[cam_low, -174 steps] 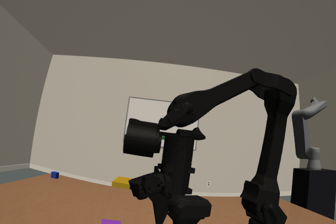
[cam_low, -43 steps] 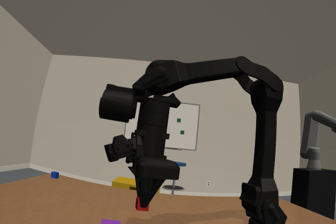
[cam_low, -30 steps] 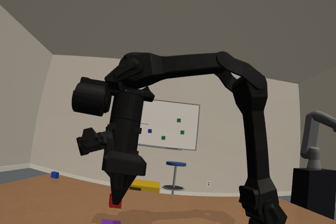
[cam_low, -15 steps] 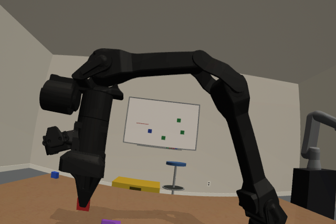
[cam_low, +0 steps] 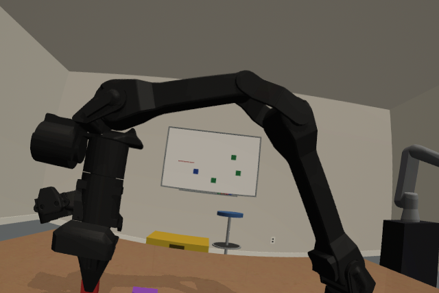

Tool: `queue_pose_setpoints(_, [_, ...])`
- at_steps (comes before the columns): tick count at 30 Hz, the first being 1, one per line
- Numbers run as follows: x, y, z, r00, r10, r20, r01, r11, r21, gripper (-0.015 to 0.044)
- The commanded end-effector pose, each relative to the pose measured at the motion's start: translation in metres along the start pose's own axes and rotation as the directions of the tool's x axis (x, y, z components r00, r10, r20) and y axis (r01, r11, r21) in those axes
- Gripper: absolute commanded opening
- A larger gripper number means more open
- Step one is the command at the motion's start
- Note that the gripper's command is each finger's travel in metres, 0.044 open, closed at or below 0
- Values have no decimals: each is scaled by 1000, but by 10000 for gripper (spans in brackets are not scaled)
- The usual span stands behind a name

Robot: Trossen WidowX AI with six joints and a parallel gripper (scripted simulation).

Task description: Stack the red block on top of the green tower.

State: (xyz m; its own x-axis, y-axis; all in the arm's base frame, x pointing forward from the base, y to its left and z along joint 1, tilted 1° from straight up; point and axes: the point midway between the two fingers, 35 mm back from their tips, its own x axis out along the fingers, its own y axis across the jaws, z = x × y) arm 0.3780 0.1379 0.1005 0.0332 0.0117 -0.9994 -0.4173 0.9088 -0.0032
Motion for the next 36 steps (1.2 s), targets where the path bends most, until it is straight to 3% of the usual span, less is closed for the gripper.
queue_pose_setpoints(1, [21,1,-2,1000,-2,-15,2,1000,4,0])
queue_pose_setpoints(14, [53,2,-2,1000,-2,-15,2,1000,4,0])
queue_pose_setpoints(36, [54,2,-2,1000,-2,-15,2,1000,4,0])
